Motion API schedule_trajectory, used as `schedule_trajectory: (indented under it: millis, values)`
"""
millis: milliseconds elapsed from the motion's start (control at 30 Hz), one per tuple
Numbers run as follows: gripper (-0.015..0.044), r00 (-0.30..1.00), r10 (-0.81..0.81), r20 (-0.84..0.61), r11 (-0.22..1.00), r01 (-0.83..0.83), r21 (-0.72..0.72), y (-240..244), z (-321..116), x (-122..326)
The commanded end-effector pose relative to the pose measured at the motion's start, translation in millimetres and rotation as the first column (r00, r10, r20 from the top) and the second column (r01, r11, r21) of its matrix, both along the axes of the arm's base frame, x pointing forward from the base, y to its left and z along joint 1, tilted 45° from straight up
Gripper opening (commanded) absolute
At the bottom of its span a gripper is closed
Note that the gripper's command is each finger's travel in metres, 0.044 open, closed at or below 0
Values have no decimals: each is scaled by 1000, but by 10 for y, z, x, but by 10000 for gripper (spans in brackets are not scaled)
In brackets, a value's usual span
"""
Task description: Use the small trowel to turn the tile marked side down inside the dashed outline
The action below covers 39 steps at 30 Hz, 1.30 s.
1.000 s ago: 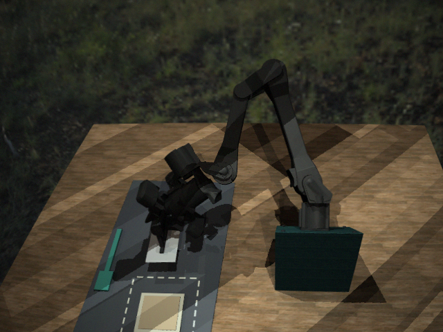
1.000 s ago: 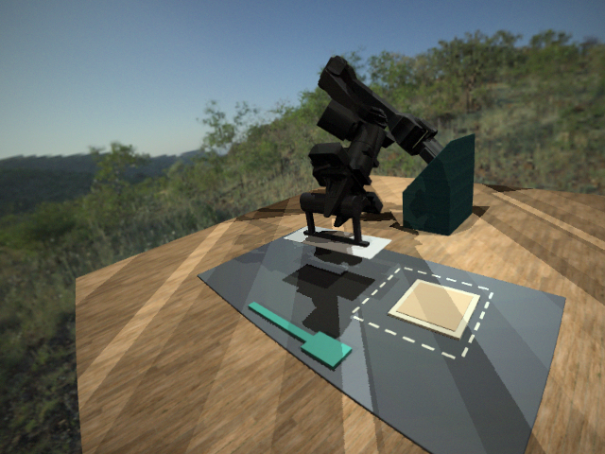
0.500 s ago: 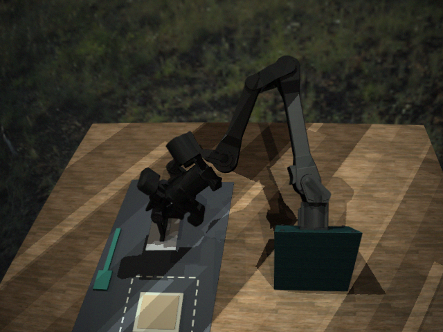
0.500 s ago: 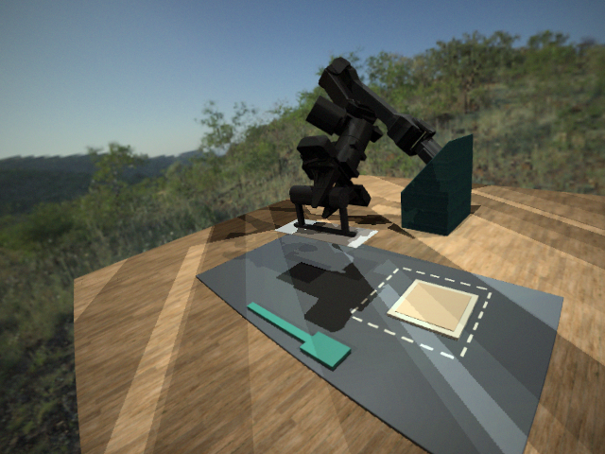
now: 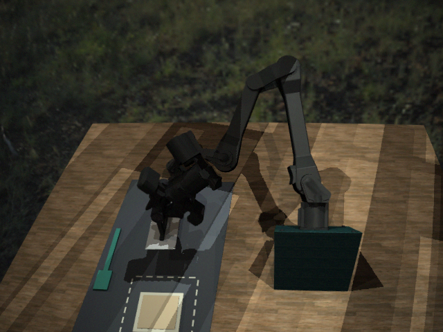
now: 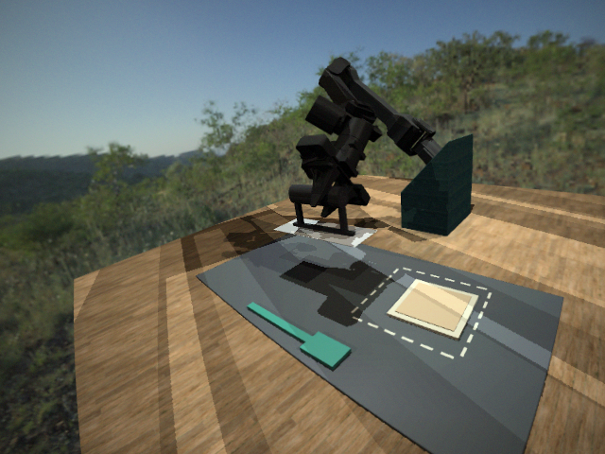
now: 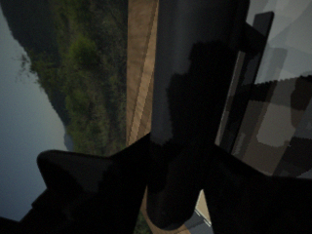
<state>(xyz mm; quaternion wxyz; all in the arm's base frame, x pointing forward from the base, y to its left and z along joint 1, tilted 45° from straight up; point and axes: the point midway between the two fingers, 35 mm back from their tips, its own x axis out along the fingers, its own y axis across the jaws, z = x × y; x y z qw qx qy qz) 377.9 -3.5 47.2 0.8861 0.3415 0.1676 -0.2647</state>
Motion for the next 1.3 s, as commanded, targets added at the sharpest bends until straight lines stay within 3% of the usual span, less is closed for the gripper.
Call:
schedule_trajectory:
  millis: [0,800,1267]
  values:
    - [0,1000,10,5,1000,-10,2,18,20,22]
    - [0,1000,2,-9,1000,-2,-7,-16,-1,10]
    - [0,946,96,-309,977,-149,-155,-516,33,286]
